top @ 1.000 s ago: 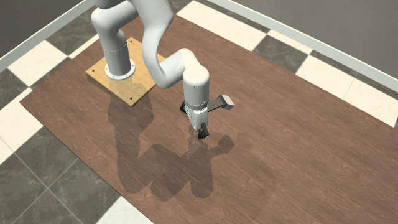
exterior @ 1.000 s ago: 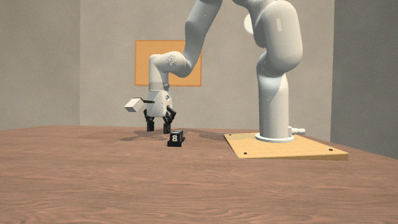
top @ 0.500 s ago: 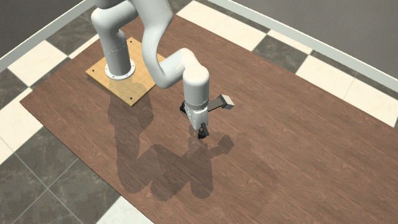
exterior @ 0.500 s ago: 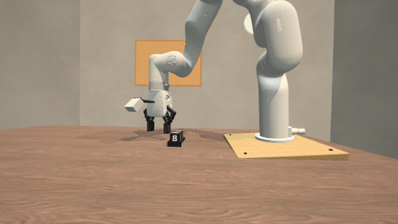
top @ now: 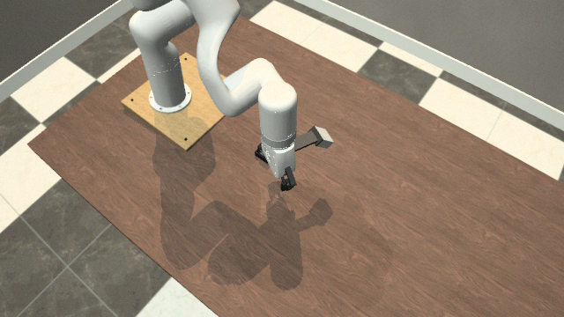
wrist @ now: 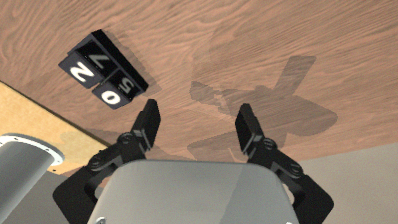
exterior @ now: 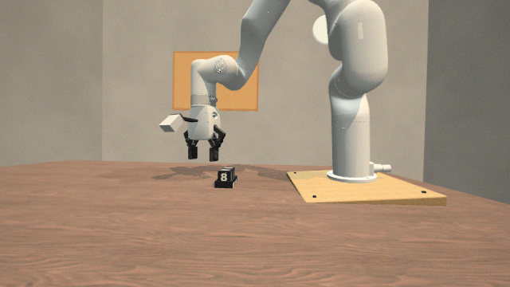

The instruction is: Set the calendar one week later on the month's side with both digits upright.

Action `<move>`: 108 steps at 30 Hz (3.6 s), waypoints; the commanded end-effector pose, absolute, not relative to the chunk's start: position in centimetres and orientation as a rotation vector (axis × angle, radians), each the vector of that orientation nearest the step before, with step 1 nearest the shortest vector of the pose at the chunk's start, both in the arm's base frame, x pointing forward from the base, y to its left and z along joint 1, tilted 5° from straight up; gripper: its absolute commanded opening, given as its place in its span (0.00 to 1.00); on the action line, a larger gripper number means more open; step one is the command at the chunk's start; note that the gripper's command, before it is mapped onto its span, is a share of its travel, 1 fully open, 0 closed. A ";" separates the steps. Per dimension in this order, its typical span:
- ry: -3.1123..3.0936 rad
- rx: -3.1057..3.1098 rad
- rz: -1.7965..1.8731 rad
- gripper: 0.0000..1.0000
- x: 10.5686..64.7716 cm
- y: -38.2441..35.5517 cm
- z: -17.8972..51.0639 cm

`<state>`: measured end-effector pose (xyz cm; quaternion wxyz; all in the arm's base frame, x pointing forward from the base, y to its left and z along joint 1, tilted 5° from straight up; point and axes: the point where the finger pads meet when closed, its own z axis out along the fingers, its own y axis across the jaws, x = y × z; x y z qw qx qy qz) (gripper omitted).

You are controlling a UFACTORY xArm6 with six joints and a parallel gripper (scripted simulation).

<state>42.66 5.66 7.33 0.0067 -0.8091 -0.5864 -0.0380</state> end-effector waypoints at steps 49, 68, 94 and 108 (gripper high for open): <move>-0.704 -3.017 -0.104 1.00 36.2 -0.7 6.9; -0.204 -3.081 -0.092 1.00 32.8 -4.1 6.5; 0.343 -3.060 -0.076 1.00 29.8 -7.0 6.2; 0.485 -3.038 -0.072 1.00 27.9 -8.8 5.5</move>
